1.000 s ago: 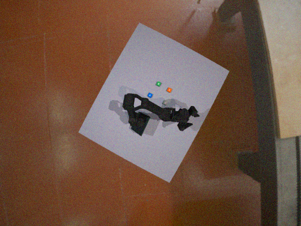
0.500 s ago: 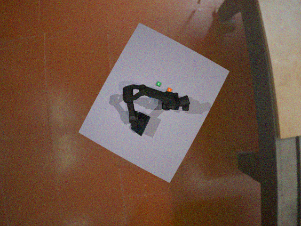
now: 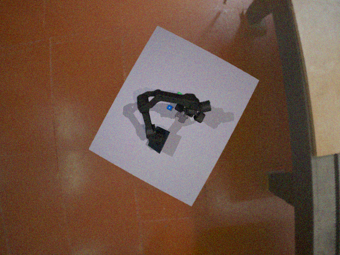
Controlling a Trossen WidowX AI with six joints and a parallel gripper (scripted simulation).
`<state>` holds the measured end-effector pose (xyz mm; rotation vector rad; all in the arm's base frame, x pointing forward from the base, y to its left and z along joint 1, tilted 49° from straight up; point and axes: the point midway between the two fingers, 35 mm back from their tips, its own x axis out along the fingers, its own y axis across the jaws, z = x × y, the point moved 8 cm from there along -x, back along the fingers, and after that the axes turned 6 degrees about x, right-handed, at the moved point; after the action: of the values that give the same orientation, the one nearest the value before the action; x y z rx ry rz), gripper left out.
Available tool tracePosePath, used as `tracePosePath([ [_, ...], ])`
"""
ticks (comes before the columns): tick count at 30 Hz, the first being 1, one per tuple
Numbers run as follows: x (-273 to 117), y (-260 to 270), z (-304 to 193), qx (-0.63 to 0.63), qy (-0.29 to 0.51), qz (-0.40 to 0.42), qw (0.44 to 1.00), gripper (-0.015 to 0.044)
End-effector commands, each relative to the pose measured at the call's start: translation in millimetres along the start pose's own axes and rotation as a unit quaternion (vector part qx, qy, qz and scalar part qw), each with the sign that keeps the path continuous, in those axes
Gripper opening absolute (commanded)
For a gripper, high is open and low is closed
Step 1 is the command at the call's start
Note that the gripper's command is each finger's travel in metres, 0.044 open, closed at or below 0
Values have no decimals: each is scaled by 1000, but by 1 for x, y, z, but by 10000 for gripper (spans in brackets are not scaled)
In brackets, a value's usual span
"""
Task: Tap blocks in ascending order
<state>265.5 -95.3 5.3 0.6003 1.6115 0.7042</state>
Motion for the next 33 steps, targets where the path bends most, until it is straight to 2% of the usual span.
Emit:
tracePosePath([
  [1,-1,1,1,3,-2,2,1000,400],
  [14,-1,3,1,3,-2,2,1000,400],
  [25,-2,132,-26,4,-1,4,1000,400],
  [33,-1,139,-30,4,0,6,1000,400],
])
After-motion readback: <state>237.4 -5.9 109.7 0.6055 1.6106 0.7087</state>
